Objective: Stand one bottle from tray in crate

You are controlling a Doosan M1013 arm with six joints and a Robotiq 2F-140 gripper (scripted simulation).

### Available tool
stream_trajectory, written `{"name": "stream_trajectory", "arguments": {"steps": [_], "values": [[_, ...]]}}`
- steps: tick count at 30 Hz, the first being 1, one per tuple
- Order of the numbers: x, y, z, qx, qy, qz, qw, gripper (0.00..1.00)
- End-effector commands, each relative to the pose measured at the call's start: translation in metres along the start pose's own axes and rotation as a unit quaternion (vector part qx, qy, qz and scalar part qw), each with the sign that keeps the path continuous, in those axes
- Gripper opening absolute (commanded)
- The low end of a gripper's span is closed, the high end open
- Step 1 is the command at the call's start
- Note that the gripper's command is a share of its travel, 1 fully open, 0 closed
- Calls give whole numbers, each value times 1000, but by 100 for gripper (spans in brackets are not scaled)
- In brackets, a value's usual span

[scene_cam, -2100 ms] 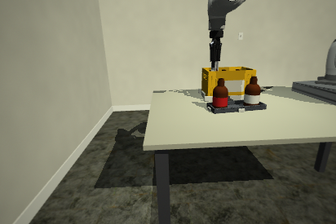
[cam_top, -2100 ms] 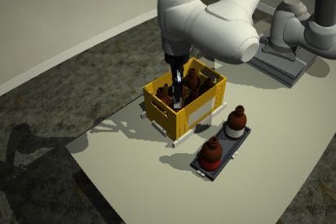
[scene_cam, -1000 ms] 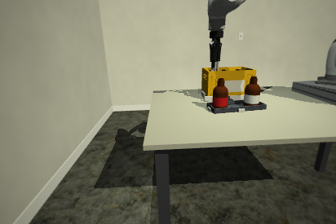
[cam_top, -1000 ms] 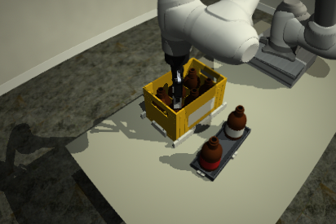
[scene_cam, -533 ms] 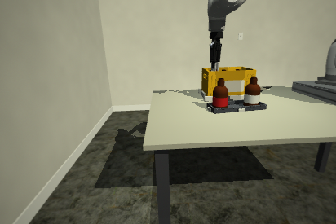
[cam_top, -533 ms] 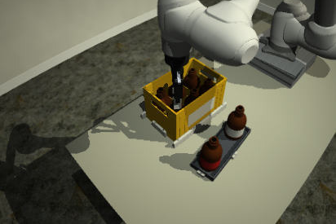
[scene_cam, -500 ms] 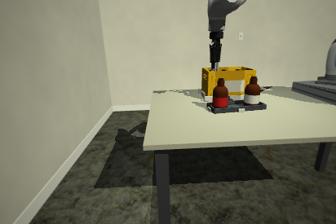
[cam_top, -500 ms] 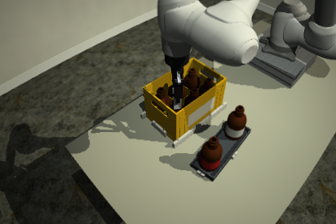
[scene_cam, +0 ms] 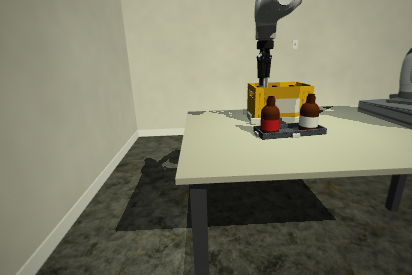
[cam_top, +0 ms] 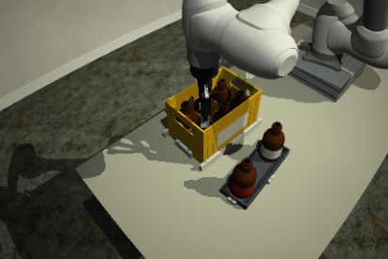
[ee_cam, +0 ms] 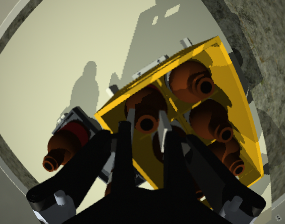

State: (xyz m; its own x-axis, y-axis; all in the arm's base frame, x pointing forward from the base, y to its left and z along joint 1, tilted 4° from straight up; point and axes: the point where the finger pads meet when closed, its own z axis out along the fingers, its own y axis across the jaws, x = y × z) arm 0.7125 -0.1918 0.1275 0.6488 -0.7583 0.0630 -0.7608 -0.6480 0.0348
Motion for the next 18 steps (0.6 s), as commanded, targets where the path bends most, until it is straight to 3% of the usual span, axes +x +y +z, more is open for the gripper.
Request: {"name": "stream_trajectory", "arguments": {"steps": [1, 18], "values": [[0, 0, 1, 0, 0, 0, 1000, 0], [0, 0, 6, 0, 0, 0, 1000, 0]]}}
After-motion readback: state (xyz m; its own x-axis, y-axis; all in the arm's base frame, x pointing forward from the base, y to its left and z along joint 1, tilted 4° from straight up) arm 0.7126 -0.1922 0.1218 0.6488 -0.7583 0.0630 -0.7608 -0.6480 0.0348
